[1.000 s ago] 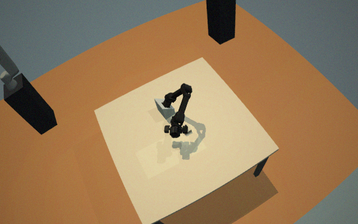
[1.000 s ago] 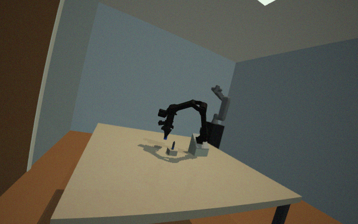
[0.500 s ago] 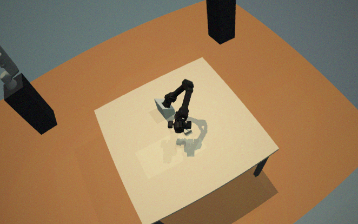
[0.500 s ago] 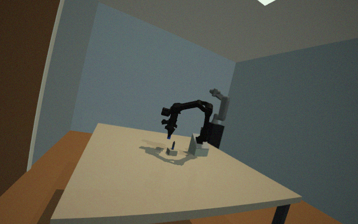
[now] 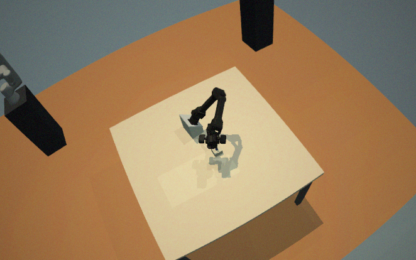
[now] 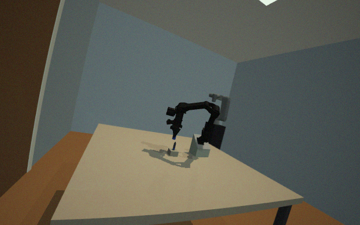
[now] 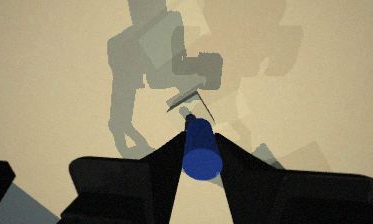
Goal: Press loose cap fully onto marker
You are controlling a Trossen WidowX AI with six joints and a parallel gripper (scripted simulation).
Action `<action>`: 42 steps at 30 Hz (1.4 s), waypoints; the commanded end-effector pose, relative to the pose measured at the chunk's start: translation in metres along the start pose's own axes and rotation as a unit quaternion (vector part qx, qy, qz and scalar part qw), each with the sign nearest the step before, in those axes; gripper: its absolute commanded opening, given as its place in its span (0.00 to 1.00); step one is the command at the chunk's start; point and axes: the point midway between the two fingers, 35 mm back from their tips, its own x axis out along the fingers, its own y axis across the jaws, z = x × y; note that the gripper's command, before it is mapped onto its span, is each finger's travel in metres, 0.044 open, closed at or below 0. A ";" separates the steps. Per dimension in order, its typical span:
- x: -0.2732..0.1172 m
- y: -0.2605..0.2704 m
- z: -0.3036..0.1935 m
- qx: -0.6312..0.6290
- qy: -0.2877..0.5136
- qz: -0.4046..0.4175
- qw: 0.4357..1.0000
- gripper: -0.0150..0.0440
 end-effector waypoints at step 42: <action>0.044 0.011 -0.019 0.002 0.003 0.004 1.000 0.25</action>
